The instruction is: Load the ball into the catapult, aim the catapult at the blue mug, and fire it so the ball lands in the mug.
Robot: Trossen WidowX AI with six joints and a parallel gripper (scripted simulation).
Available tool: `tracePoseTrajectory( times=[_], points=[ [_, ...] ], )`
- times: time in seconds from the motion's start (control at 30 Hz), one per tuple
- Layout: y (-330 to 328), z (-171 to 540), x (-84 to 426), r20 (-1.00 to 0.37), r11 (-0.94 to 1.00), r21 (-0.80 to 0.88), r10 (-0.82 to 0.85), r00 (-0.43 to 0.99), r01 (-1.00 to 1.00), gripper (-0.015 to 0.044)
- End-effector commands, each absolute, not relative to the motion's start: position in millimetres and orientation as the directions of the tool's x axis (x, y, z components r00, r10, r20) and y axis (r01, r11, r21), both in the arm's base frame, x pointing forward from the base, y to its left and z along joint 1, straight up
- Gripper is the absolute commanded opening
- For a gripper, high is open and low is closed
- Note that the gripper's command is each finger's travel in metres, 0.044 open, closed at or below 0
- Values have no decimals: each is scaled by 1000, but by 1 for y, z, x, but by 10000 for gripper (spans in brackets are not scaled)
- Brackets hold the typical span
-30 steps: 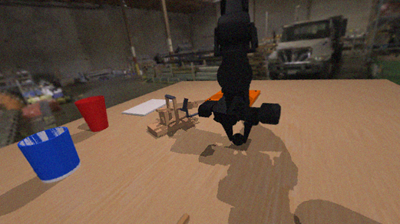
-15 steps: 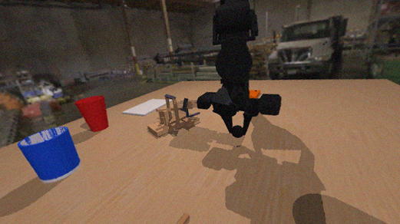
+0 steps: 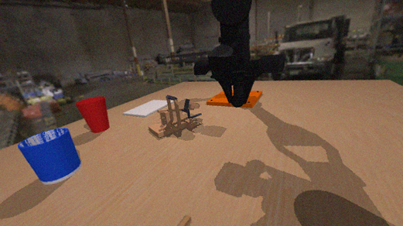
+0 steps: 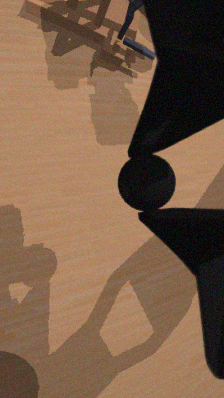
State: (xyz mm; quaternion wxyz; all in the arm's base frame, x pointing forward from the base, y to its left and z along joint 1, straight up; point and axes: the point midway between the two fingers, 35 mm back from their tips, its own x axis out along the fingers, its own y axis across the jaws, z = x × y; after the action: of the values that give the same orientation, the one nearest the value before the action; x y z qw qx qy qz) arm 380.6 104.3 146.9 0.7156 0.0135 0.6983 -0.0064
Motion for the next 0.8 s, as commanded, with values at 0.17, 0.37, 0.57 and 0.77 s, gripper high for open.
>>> tracePoseTrajectory(
  times=[0.17, 0.37, 0.57, 0.77],
  points=[
    [98, 166, 378, -999, 999, 11, 10, 33, 33, 0],
    [57, 158, 369, -1000, 996, -4, -2, -18, 89, 0],
    [18, 150, 356, -997, 989, -14, -3, -73, 147, 0],
    [-19, 142, 339, -992, 979, -20, 7, -128, 204, 0]
  ],
)
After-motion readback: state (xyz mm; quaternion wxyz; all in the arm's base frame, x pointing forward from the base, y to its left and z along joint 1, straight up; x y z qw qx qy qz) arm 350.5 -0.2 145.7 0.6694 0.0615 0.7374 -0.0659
